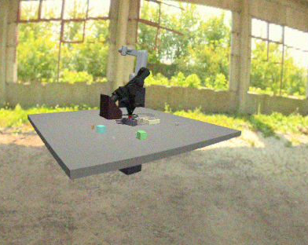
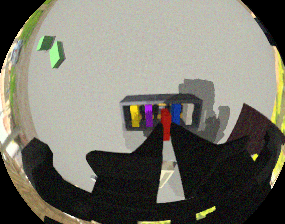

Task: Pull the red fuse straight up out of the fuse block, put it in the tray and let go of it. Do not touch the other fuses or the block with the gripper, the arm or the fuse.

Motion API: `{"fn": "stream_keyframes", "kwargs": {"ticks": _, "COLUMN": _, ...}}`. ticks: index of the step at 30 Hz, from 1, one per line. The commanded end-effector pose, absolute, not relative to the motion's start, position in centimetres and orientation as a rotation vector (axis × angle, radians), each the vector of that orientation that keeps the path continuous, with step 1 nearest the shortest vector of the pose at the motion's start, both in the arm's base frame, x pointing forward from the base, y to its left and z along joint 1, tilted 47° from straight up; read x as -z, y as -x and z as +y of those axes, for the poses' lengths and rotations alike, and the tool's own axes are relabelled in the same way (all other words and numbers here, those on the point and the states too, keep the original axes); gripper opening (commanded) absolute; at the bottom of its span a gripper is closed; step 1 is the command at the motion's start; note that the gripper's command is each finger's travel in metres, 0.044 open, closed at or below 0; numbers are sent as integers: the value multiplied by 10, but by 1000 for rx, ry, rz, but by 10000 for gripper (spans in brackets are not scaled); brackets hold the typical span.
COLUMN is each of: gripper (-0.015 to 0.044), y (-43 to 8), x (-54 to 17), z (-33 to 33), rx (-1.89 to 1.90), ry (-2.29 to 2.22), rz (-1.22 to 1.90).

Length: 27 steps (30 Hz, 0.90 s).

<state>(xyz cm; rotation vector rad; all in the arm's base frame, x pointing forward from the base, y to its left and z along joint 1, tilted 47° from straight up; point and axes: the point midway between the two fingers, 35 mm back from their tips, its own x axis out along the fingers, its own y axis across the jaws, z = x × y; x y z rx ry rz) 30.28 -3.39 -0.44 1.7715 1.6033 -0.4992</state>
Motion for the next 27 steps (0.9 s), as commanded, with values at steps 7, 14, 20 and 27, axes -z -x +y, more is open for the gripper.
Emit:
{"fn": "stream_keyframes", "kwargs": {"ticks": 7, "gripper": 0, "y": -302, "x": 1, "z": -38, "rx": 499, "ry": -1764, "rz": 1603}}
{"fn": "stream_keyframes", "kwargs": {"ticks": 14, "gripper": 0, "y": -301, "x": -3, "z": -42, "rx": 499, "ry": -1764, "rz": 1603}}
{"fn": "stream_keyframes", "kwargs": {"ticks": 20, "gripper": 0, "y": -299, "x": -10, "z": -49, "rx": 500, "ry": -1764, "rz": 1603}}
{"fn": "stream_keyframes", "kwargs": {"ticks": 27, "gripper": 0, "y": -297, "x": -16, "z": -55, "rx": 500, "ry": -1764, "rz": 1603}}
